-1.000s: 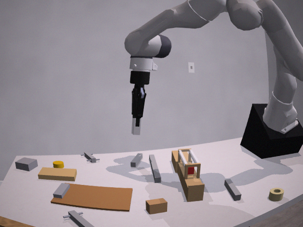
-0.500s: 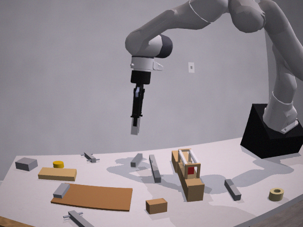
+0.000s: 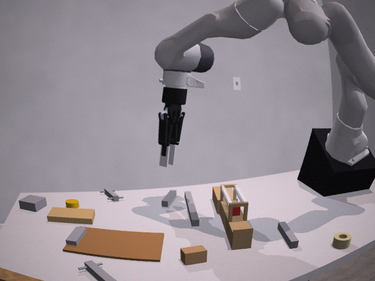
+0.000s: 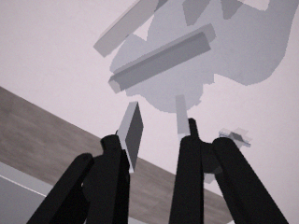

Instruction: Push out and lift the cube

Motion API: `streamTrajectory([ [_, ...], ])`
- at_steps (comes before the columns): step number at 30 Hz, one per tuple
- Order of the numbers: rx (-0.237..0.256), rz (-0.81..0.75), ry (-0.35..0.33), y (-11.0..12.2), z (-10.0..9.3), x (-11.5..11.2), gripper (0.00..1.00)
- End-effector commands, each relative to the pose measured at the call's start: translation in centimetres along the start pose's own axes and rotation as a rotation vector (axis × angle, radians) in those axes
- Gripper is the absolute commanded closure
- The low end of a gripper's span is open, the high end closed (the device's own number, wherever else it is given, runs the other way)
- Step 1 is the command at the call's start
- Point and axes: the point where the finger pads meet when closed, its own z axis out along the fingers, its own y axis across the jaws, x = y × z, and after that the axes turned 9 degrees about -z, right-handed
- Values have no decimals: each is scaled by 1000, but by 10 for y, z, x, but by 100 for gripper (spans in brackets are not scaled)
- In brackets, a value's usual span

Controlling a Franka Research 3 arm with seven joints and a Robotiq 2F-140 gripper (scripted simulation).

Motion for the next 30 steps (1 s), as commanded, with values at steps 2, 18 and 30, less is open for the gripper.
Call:
streamTrajectory([
  [2,20,303,24,0,1,2,77],
  [18,40,702,55,0,65,10,77],
  [30,57,1000,84,0,90,13,77],
])
